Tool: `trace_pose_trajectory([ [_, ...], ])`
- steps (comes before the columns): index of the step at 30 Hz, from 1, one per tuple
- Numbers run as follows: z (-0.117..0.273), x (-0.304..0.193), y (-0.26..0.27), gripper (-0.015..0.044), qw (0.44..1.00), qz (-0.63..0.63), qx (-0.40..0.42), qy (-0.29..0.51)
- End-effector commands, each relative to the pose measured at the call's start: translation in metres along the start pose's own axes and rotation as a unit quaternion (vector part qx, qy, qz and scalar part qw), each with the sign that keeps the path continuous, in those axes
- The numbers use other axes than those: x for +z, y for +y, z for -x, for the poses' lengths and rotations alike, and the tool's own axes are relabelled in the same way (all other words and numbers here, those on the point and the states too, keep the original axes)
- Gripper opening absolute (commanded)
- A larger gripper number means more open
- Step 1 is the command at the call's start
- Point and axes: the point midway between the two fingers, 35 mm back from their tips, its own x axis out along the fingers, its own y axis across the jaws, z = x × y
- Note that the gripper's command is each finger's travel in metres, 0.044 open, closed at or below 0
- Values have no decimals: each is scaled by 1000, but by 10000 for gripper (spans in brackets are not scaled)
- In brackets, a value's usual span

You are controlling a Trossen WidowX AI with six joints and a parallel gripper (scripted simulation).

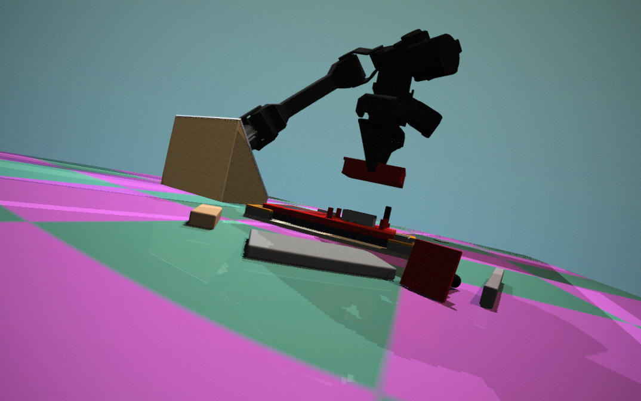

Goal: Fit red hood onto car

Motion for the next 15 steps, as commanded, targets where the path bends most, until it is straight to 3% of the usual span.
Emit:
trace_pose_trajectory([
  [1,2,-5,-18,0,1000,6,0,-3],
  [8,-6,-5,-16,0,1000,7,0,-4],
  [15,-42,-5,-18,0,1000,7,1,-4],
])
